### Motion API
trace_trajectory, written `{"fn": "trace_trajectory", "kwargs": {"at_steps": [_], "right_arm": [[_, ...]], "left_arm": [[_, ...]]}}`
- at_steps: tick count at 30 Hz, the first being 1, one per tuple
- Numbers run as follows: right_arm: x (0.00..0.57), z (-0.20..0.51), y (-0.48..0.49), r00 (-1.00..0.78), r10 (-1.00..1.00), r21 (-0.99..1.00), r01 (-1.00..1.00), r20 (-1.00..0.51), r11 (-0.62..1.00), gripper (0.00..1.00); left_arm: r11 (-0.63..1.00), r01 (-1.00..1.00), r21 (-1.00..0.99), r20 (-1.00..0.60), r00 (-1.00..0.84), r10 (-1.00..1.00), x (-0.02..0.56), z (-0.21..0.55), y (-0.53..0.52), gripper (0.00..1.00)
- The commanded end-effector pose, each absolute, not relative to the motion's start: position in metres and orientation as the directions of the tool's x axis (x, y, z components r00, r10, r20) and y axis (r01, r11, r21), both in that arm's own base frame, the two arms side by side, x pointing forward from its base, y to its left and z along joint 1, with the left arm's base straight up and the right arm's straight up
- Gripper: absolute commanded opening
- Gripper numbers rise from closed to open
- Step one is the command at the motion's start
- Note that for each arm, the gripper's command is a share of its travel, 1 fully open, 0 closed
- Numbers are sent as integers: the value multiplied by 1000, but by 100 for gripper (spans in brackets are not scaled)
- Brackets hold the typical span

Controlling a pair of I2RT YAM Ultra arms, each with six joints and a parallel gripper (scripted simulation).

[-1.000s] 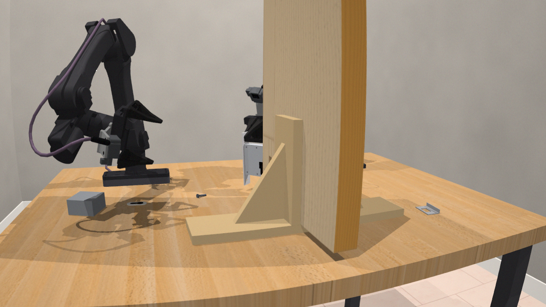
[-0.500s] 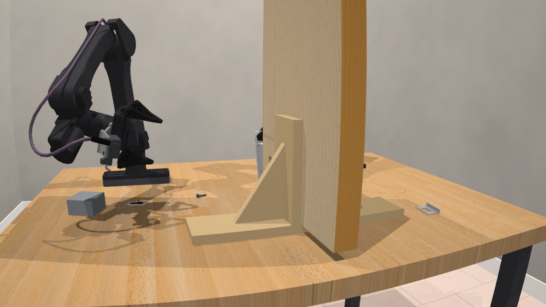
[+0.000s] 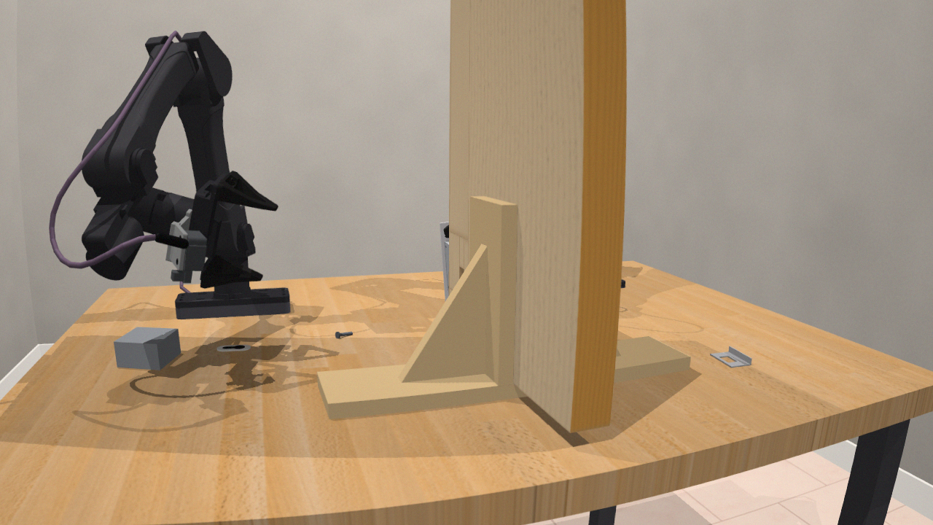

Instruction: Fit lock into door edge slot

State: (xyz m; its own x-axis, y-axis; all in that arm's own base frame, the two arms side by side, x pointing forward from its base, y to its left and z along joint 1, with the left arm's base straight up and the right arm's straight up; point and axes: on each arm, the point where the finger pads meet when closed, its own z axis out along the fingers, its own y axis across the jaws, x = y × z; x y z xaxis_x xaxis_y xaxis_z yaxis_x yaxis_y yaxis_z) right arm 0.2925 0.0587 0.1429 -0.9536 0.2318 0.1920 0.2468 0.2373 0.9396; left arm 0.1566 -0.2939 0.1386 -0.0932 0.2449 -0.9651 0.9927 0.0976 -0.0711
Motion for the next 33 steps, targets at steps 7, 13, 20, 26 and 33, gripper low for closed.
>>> {"fn": "trace_trajectory", "kwargs": {"at_steps": [7,13,20,26,33], "right_arm": [[301,152,57,-959,238,950,208,152,233,100],[301,152,57,-959,238,950,208,152,233,100],[301,152,57,-959,238,950,208,152,233,100],[301,152,57,-959,238,950,208,152,233,100],[301,152,57,-959,238,950,208,152,233,100]], "left_arm": [[48,999,14,-986,6,165,160,171,-303,0],[48,999,13,-986,5,165,160,171,-303,0],[48,999,13,-986,5,165,160,171,-303,0],[48,999,13,-986,5,165,160,171,-303,0],[53,998,-19,-981,-28,193,155,158,-298,0]]}}
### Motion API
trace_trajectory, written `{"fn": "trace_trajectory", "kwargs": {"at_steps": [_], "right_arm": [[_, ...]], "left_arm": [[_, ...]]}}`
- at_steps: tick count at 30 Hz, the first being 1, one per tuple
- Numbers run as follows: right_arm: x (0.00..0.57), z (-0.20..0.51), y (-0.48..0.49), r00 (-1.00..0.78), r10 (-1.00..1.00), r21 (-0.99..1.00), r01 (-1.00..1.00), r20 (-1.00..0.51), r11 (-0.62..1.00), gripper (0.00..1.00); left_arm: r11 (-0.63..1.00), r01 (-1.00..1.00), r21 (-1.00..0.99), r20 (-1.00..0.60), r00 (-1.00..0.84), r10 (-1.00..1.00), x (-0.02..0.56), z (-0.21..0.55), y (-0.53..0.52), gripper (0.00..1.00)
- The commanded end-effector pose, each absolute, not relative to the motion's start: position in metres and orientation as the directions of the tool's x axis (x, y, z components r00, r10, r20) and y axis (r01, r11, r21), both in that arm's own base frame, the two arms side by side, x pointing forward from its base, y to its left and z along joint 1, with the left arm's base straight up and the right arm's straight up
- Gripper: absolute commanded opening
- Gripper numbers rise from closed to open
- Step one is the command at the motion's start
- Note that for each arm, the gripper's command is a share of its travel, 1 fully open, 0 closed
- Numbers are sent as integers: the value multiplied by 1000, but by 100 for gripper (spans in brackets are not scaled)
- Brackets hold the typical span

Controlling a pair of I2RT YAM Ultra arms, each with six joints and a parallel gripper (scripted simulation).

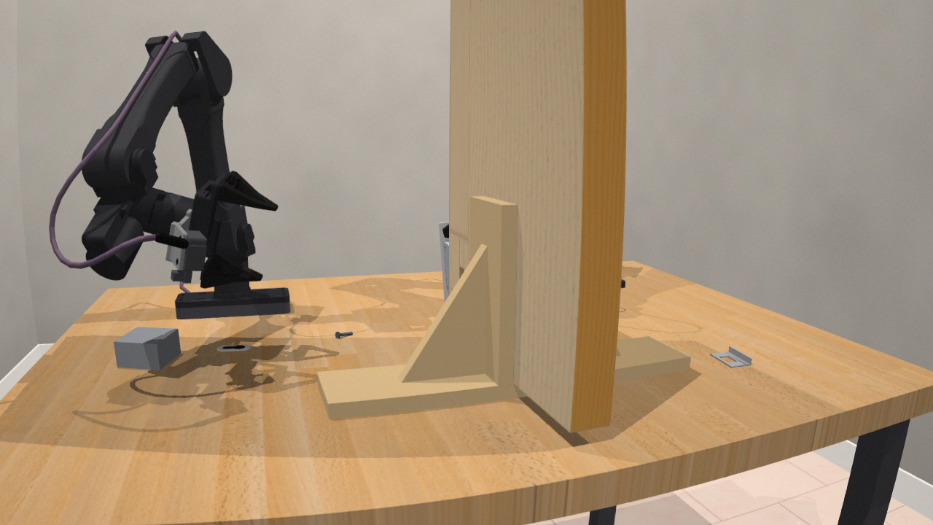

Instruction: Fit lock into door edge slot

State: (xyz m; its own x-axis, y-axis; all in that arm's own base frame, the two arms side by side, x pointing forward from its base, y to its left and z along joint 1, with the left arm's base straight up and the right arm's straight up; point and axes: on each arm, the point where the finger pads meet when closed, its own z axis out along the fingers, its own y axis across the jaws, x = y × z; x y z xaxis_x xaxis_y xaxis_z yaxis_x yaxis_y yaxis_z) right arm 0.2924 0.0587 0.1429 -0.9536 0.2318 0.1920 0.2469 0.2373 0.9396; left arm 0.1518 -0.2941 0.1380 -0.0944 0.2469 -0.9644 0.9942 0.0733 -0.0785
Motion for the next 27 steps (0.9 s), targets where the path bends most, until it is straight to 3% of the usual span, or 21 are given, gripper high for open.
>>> {"fn": "trace_trajectory", "kwargs": {"at_steps": [1,27], "right_arm": [[301,152,57,-959,238,950,208,152,233,100],[301,152,57,-959,238,950,208,152,233,100]], "left_arm": [[54,998,-23,-980,-33,197,154,156,-298,0],[69,997,-42,-976,-56,212,158,153,-299,0]]}}
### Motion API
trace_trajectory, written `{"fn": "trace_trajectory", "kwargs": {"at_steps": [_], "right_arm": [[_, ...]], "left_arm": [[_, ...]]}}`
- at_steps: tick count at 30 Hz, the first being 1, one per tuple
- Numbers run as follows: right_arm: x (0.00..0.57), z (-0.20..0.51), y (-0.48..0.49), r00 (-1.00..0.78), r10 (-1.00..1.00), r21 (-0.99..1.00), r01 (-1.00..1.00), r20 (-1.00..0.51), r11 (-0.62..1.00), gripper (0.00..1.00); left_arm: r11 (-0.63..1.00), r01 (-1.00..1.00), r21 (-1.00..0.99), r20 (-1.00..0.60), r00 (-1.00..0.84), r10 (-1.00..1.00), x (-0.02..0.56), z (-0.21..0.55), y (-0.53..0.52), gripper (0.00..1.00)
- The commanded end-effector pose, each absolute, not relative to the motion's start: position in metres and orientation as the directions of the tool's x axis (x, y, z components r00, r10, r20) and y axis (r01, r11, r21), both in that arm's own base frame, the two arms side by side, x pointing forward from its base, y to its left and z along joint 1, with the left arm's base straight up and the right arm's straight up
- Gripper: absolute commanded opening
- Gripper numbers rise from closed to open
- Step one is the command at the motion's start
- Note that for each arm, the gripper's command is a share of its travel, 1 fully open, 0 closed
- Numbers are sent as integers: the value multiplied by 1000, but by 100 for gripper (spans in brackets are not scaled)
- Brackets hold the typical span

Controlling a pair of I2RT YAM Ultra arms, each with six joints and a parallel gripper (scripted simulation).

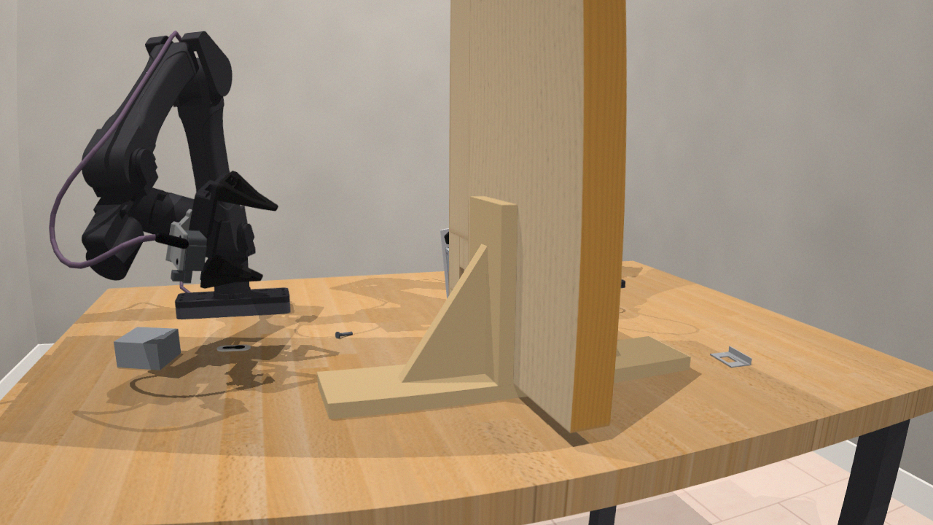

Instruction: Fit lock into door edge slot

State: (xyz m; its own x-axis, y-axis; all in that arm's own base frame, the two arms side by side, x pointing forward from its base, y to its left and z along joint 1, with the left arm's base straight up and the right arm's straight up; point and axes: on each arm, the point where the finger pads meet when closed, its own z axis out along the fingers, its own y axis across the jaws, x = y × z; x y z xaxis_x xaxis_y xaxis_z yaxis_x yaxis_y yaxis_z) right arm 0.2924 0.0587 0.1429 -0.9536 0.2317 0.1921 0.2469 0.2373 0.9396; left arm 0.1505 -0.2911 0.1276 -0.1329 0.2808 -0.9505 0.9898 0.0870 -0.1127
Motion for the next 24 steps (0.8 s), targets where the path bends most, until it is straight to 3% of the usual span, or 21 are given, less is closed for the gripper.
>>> {"fn": "trace_trajectory", "kwargs": {"at_steps": [1,24], "right_arm": [[301,152,57,-959,238,950,208,152,233,100],[301,152,57,-959,238,950,208,152,233,100]], "left_arm": [[68,997,-38,-977,-52,207,159,154,-299,0],[48,998,49,-993,44,108,166,186,-308,0]]}}
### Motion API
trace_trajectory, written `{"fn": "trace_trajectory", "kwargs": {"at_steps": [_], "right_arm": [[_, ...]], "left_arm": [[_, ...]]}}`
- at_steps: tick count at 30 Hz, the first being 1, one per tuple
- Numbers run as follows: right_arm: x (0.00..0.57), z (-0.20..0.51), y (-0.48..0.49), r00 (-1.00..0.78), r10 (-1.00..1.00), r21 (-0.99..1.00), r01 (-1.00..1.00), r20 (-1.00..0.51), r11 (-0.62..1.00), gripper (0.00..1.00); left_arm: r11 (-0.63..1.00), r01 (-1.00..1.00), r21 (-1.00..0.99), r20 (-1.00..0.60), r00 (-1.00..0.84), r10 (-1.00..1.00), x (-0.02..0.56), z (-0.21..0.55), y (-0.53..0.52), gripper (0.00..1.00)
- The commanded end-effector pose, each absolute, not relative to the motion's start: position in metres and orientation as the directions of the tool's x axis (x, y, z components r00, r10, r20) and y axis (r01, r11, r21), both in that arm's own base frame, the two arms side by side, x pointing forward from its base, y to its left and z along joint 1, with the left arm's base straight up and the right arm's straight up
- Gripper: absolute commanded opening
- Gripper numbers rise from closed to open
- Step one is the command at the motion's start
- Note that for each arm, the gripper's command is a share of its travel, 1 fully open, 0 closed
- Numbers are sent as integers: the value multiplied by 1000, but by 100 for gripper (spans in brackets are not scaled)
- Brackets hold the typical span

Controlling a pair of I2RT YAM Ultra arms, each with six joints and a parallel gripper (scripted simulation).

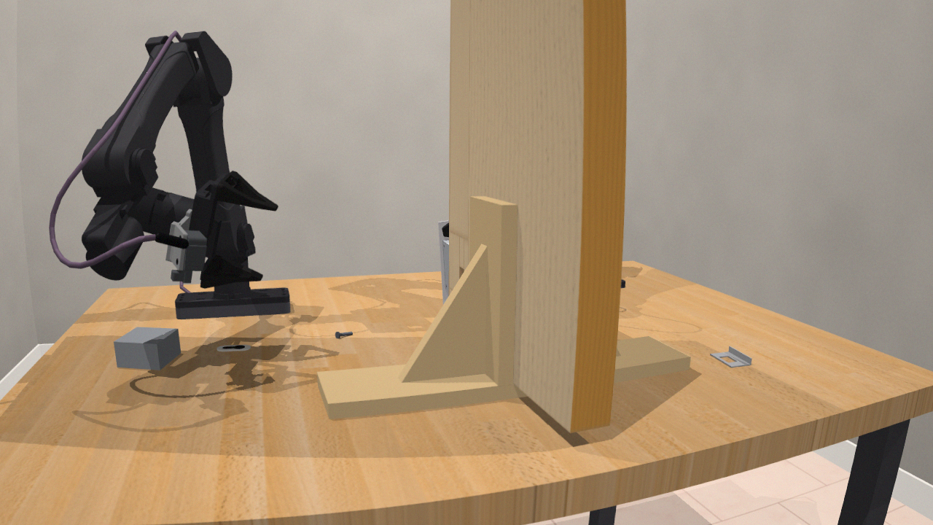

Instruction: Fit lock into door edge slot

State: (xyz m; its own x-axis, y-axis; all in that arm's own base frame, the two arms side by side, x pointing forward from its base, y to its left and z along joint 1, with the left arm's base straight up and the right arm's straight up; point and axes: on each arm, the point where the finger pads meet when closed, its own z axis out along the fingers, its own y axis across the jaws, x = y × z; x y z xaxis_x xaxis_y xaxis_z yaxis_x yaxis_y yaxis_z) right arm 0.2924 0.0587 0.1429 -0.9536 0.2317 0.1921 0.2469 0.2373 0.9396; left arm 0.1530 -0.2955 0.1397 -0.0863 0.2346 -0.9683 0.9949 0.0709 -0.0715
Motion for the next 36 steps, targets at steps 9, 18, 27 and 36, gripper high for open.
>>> {"fn": "trace_trajectory", "kwargs": {"at_steps": [9,18,27,36], "right_arm": [[301,152,57,-959,238,950,208,152,233,100],[301,152,57,-959,238,950,208,152,233,100],[301,152,57,-959,238,950,208,152,233,100],[301,152,57,-959,238,950,208,152,233,100]], "left_arm": [[45,995,85,-994,82,70,168,201,-310,0],[45,994,105,-993,102,51,169,206,-311,0],[43,994,100,-994,98,58,170,207,-311,0],[43,997,59,-994,55,97,163,189,-306,0]]}}
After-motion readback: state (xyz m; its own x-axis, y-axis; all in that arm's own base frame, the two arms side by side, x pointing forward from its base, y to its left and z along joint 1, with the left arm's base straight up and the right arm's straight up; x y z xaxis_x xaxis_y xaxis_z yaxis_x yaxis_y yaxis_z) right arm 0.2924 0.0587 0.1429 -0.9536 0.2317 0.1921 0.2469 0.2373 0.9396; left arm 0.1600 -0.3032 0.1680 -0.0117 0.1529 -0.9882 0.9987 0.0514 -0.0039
